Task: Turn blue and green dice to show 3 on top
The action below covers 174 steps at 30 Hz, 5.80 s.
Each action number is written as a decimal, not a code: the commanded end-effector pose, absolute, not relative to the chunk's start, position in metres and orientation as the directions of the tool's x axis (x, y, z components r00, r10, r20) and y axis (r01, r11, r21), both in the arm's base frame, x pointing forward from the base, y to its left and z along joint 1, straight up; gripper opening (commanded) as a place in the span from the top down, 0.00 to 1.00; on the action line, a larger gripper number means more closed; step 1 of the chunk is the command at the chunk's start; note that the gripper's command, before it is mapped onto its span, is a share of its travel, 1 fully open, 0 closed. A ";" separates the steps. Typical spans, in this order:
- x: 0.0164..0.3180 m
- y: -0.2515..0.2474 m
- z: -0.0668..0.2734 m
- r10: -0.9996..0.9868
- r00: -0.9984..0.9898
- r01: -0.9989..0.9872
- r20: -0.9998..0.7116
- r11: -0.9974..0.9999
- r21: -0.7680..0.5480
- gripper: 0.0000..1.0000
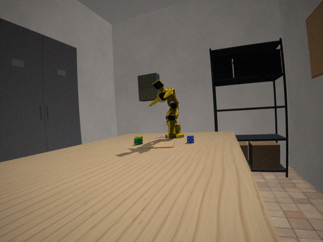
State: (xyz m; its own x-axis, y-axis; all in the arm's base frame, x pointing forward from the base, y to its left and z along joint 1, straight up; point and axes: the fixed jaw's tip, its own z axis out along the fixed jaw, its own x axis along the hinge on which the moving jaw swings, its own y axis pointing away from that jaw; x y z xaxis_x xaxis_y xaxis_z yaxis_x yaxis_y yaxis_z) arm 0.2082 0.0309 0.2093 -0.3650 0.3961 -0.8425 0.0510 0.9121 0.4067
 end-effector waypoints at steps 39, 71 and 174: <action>0.201 -0.097 0.056 0.462 -0.686 0.529 -0.563 0.847 0.051 0.65; 0.201 -0.097 0.056 0.462 -0.686 0.529 -0.563 0.847 0.051 0.65; 0.139 0.127 0.056 -0.453 -0.696 -0.576 -0.557 0.815 0.057 0.65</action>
